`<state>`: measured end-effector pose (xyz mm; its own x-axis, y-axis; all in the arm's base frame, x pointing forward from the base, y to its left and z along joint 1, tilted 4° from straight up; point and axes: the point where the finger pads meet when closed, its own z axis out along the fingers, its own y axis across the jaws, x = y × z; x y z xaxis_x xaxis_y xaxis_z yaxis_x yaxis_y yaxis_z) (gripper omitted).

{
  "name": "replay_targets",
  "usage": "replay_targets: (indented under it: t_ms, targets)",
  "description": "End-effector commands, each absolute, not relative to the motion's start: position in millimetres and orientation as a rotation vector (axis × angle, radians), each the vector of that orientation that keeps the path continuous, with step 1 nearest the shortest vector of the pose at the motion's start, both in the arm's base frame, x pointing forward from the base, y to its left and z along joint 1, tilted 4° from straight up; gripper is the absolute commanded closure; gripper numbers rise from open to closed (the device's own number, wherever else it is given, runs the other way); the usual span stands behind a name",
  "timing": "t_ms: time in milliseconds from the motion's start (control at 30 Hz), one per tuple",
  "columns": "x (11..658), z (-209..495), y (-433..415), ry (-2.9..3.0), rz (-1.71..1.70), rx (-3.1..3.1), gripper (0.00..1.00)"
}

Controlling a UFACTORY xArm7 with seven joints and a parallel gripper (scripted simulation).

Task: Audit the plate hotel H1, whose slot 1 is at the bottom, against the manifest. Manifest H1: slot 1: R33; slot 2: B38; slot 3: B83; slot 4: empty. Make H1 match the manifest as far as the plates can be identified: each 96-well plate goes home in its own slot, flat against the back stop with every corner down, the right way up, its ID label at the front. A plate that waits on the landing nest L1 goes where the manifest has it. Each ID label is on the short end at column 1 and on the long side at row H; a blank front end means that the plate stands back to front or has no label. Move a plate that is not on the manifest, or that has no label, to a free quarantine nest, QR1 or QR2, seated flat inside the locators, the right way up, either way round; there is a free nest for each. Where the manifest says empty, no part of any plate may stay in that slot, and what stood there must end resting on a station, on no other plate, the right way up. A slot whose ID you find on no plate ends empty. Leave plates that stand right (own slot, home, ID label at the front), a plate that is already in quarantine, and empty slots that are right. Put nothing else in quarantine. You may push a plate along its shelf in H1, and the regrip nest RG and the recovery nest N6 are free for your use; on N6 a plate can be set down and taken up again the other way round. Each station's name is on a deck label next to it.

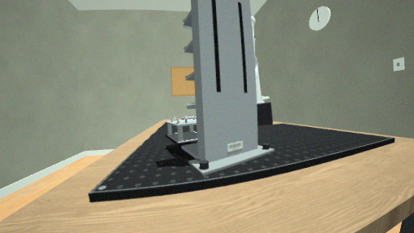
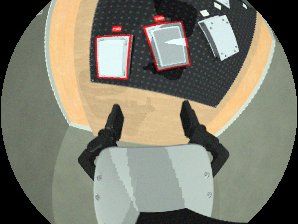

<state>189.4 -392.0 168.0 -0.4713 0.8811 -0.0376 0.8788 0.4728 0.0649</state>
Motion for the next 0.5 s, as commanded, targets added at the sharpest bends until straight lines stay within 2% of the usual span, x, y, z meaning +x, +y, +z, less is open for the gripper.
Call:
replay_targets:
  t_ms: [0,467]
  targets:
    - [207.7,170.7,-383.4,2.637,0.052,1.577,0.00]
    - [259.9,174.6,-353.8,2.636,0.052,1.577,0.00]
